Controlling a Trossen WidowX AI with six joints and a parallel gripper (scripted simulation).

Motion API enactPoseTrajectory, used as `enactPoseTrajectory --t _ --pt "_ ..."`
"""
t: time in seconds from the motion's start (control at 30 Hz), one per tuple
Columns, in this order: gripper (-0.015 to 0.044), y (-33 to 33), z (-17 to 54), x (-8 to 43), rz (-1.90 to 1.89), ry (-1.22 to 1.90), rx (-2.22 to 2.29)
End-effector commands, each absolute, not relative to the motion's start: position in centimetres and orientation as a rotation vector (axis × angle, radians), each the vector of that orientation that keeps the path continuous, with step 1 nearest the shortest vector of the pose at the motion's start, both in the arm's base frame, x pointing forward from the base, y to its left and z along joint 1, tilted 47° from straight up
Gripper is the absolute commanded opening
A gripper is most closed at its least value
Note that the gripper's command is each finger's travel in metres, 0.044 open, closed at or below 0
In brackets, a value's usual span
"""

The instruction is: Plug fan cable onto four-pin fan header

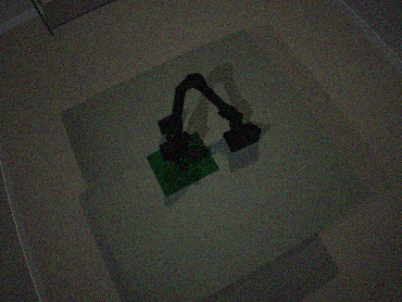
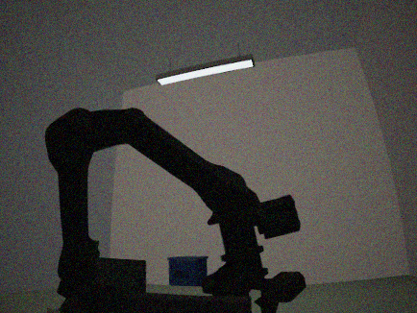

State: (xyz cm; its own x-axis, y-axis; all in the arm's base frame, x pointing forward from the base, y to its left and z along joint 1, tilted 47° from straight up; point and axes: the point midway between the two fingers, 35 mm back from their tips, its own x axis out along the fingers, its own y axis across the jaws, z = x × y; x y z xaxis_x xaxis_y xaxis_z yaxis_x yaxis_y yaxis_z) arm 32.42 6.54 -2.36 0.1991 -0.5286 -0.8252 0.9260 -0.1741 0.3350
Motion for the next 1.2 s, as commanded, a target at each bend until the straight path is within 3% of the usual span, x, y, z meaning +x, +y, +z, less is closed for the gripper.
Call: enactPoseTrajectory --t 0.0,0.17,0.23,0.63,0.73,1.17 --pt "0.021 5.8 -2.9 32.4 -1.386 0.478 1.099" --pt "0.021 5.5 -3.2 32.4 -1.386 0.478 1.098" --pt "0.0157 5.7 -3.0 32.4 -1.389 0.478 1.103" --pt "0.0078 5.7 -3.0 32.4 -1.389 0.478 1.103" --pt "0.0 6.1 -2.7 32.4 -1.388 0.479 1.103" --pt "0.0 9.2 0.1 32.1 -1.387 0.482 1.103"
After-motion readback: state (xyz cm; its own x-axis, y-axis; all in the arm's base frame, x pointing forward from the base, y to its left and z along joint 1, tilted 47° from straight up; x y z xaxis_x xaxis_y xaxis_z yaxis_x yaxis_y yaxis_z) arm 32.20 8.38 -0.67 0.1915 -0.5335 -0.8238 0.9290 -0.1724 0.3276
